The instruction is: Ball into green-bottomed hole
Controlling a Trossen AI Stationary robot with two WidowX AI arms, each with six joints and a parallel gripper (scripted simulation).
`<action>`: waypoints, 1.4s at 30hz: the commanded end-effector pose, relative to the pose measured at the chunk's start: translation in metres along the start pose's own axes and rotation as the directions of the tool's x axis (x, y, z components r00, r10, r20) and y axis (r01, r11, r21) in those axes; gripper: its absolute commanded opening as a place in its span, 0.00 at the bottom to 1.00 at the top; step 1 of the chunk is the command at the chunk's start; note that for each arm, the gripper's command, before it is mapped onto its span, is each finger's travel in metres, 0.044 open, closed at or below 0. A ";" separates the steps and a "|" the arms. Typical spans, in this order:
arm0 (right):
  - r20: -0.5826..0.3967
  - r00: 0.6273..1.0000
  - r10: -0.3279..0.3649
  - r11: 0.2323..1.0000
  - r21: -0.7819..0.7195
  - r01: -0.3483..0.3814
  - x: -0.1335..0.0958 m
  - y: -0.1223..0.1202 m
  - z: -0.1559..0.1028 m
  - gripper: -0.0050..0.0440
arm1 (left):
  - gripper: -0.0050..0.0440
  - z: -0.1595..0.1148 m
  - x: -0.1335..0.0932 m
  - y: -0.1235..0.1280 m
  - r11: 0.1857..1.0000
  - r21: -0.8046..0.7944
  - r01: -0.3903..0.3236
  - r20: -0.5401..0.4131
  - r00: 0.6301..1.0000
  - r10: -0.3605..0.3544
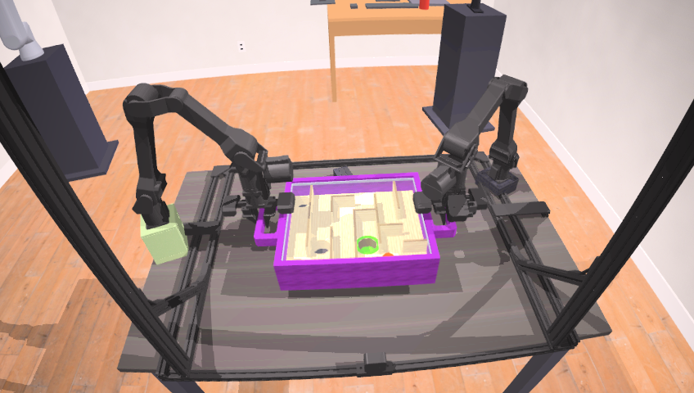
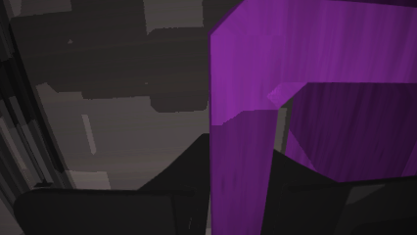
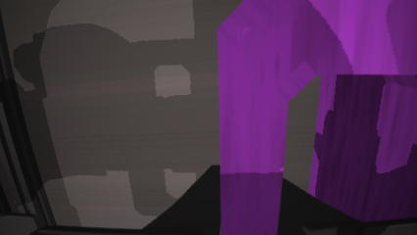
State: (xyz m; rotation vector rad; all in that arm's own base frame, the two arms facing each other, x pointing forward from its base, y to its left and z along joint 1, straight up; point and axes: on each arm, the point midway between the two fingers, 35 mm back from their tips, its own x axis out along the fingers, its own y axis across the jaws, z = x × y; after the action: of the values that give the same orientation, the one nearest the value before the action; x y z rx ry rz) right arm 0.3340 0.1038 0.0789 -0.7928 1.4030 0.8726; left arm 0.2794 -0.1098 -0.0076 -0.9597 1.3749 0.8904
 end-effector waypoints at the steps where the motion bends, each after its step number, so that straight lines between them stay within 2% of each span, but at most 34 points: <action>1: 0.014 1.000 -0.008 1.000 0.000 0.008 -0.004 0.000 0.000 0.14 | 0.14 0.000 -0.001 0.000 1.000 0.002 0.003 -0.010 1.000 -0.003; 13: 0.025 0.999 -0.038 0.999 0.000 0.038 0.003 0.001 -0.001 0.14 | 0.14 0.000 -0.008 -0.001 1.000 0.001 -0.027 -0.021 0.999 0.027; 22: -0.045 0.997 -0.060 0.998 -0.001 0.060 0.009 0.002 0.002 0.14 | 0.14 -0.003 -0.015 -0.002 0.999 0.000 -0.049 0.050 0.998 0.049; 33: -0.060 0.998 -0.023 1.000 0.000 0.023 0.000 0.000 0.003 0.14 | 0.14 -0.003 -0.006 0.000 1.000 0.001 -0.012 0.064 0.998 0.011; 36: -0.041 0.999 -0.001 1.000 0.001 0.001 -0.006 -0.001 0.002 0.14 | 0.14 -0.002 0.000 0.001 1.000 0.002 0.011 0.046 0.999 -0.011; 42: 0.000 1.000 0.001 1.000 0.001 -0.001 -0.006 -0.001 0.001 0.14 | 0.14 -0.001 0.001 0.001 1.000 0.002 0.013 0.004 1.000 -0.013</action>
State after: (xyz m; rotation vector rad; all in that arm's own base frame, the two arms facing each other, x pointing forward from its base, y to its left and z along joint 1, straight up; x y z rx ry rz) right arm 0.3344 0.1045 0.0823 -0.8111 1.4292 0.8631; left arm 0.2789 -0.1111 -0.0085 -0.9449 1.3438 0.8983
